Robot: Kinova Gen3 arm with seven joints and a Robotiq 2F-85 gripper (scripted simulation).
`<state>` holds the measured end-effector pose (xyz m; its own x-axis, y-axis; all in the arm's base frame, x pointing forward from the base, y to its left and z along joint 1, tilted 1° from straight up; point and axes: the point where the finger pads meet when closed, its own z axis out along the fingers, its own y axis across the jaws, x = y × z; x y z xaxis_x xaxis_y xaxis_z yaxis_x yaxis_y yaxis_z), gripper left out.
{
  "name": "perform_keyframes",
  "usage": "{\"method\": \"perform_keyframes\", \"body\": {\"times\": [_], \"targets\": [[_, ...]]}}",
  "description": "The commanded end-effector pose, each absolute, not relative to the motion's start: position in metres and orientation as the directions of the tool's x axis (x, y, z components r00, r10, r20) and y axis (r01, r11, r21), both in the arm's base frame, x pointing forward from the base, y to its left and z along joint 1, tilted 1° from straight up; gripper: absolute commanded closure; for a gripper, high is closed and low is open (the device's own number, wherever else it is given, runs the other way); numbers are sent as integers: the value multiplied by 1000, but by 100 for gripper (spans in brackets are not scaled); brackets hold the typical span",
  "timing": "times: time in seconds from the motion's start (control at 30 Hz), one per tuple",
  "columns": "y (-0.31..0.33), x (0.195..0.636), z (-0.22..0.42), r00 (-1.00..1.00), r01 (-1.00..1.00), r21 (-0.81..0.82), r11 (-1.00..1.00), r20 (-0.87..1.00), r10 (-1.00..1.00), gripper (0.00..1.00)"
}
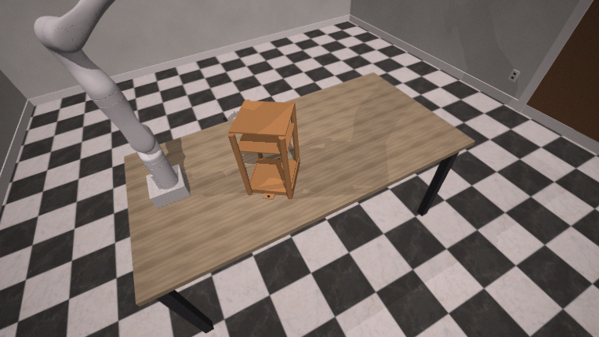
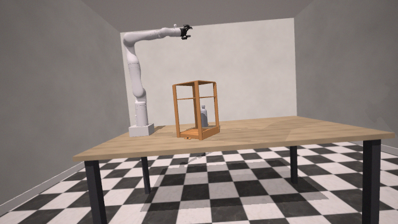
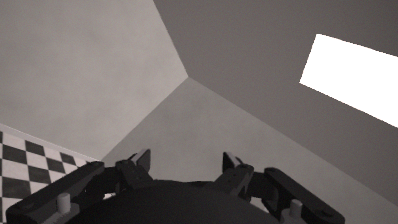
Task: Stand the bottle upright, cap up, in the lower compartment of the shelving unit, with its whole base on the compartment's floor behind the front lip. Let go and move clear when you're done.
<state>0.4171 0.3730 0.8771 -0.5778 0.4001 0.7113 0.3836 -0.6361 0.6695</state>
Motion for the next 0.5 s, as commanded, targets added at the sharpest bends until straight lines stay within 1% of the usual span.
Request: {"method": "perform_keyframes", "body": {"times": [0.0, 0.4, 0.47], "targets": [[364, 424, 879, -568, 365, 669, -647, 711, 415, 18], [364, 424, 879, -568, 365, 669, -647, 711, 415, 18], [369, 416, 885, -566, 359, 645, -675, 725, 392, 18]]}}
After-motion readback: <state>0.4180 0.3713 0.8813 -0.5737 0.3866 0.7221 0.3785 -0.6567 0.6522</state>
